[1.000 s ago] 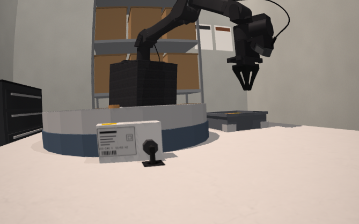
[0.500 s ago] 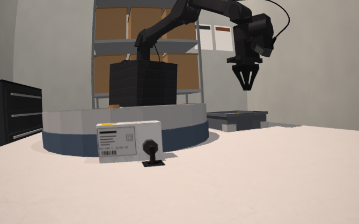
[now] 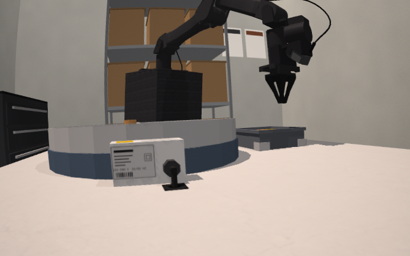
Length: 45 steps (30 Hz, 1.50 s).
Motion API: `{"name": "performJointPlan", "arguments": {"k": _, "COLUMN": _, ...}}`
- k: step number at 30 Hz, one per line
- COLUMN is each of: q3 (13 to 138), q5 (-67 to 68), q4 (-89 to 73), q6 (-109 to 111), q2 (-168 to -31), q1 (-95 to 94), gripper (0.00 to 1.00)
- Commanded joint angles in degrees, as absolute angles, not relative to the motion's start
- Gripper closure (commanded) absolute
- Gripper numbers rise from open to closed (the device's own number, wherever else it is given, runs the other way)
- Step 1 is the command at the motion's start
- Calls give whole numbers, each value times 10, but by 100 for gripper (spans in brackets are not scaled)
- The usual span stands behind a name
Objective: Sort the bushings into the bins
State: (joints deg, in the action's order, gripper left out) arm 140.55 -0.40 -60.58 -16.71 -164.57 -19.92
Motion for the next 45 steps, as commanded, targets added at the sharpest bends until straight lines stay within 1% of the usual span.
{"name": "performJointPlan", "arguments": {"k": 1, "q3": 1409, "q5": -1, "q4": -611, "q6": -163, "q2": -1626, "q1": -192, "gripper": 85}}
{"name": "performJointPlan", "arguments": {"k": 16, "q3": 1409, "q5": -1, "q4": -610, "q6": -163, "q2": -1626, "q1": -192, "gripper": 86}}
{"name": "performJointPlan", "arguments": {"k": 28, "q3": 1350, "q5": -3, "q4": -577, "q6": -154, "q2": -1604, "q1": -184, "gripper": 86}}
{"name": "performJointPlan", "arguments": {"k": 35, "q3": 1223, "q5": -9, "q4": -517, "q6": -135, "q2": -1544, "q1": -165, "gripper": 86}}
{"name": "performJointPlan", "arguments": {"k": 43, "q3": 991, "q5": -11, "q4": -406, "q6": -82, "q2": -1436, "q1": -110, "gripper": 86}}
{"name": "performJointPlan", "arguments": {"k": 45, "q3": 991, "q5": -11, "q4": -406, "q6": -82, "q2": -1436, "q1": -110, "gripper": 86}}
